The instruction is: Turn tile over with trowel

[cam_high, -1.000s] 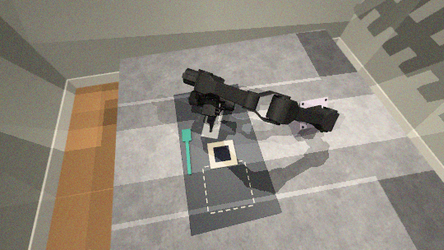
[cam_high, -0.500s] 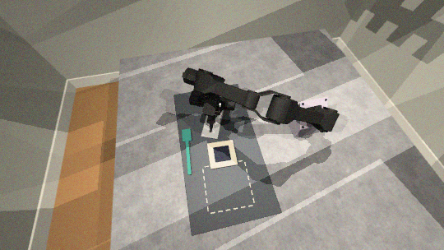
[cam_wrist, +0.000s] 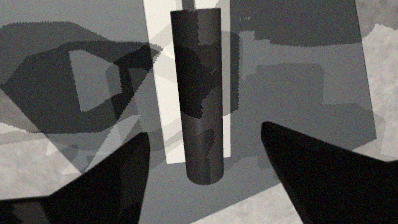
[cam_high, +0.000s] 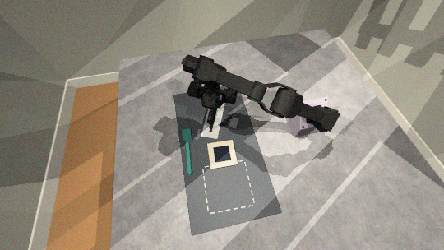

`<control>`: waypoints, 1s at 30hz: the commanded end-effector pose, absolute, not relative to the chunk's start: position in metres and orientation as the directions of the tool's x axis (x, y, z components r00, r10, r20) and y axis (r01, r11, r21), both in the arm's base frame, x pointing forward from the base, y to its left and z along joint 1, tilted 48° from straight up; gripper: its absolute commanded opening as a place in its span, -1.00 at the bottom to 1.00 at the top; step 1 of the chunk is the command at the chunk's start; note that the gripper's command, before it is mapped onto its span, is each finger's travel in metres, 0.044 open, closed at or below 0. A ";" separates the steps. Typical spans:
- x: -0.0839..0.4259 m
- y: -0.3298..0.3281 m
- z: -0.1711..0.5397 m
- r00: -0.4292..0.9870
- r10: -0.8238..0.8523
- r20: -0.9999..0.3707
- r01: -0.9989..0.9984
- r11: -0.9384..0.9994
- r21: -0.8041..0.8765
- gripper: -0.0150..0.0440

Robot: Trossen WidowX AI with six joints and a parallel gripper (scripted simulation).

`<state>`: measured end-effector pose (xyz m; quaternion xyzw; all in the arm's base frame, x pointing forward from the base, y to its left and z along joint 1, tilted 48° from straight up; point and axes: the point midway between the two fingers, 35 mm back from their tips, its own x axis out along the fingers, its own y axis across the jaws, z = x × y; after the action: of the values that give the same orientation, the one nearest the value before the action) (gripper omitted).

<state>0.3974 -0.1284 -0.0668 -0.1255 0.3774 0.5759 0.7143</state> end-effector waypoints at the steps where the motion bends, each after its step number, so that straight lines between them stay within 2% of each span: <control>1: 0.398 -0.131 -0.068 0.067 0.714 -0.697 -0.886 0.364 0.288 0.53; 17: 0.399 -0.132 -0.086 0.162 0.632 -0.758 -0.519 0.708 0.480 0.53; 30: 0.397 -0.129 -0.095 0.245 0.562 -0.790 -0.101 0.826 0.555 0.53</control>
<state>0.3988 -0.1299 -0.0935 0.1714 0.5676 0.2493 0.7657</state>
